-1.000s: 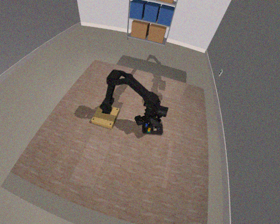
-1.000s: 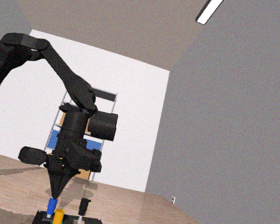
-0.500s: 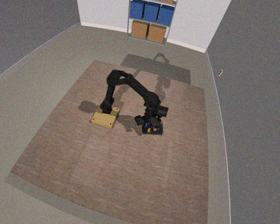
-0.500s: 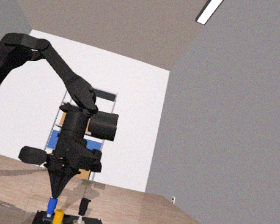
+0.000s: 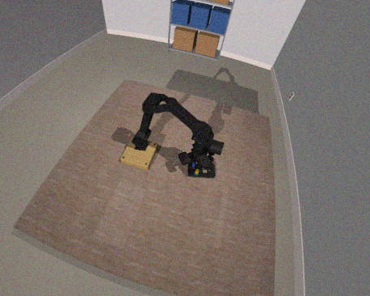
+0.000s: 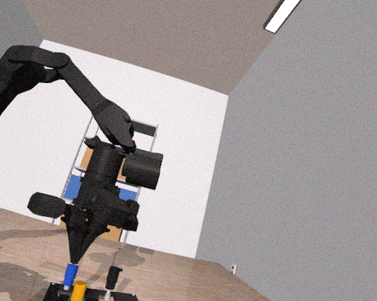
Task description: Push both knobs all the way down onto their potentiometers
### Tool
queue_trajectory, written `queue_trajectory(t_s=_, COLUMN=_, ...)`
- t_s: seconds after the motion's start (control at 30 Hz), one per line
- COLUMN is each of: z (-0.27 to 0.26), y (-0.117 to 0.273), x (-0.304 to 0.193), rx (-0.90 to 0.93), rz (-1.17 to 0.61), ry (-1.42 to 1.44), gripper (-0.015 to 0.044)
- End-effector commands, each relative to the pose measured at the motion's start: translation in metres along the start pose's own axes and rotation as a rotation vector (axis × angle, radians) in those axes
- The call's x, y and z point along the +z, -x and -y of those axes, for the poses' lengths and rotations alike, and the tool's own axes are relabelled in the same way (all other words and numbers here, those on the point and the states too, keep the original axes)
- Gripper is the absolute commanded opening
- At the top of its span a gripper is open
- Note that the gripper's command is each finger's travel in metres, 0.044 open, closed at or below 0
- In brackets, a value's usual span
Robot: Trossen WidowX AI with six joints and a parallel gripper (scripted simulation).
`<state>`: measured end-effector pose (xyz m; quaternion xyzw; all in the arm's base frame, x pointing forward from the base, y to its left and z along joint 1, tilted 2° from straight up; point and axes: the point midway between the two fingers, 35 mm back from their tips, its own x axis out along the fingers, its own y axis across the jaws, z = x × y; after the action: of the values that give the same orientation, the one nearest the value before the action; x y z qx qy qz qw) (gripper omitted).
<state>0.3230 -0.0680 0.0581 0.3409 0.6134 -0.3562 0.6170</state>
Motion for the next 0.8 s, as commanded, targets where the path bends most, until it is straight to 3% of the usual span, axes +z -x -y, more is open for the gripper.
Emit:
queue_trajectory(t_s=0.0, z=0.000, y=0.007, x=0.001, rx=-0.001, rz=0.004, ry=-0.001, gripper=0.0000)
queue_trajectory(t_s=0.17, z=0.000, y=0.013, x=0.001, rx=-0.001, rz=0.004, ry=-0.001, gripper=0.0000)
queue_trajectory(t_s=0.43, z=0.000, y=0.007, x=0.000, rx=-0.004, rz=-0.004, ry=0.001, gripper=0.0210)
queue_trajectory(t_s=0.57, z=-0.003, y=0.014, x=0.015, rx=0.048, rz=0.021, ry=0.041, gripper=0.0105)
queue_trajectory(t_s=0.7, z=-0.008, y=0.018, x=0.019, rx=0.048, rz=0.018, ry=-0.097, gripper=0.0000)
queue_trajectory(t_s=0.77, z=-0.010, y=0.020, x=0.021, rx=0.047, rz=0.016, ry=-0.166, gripper=0.0000)
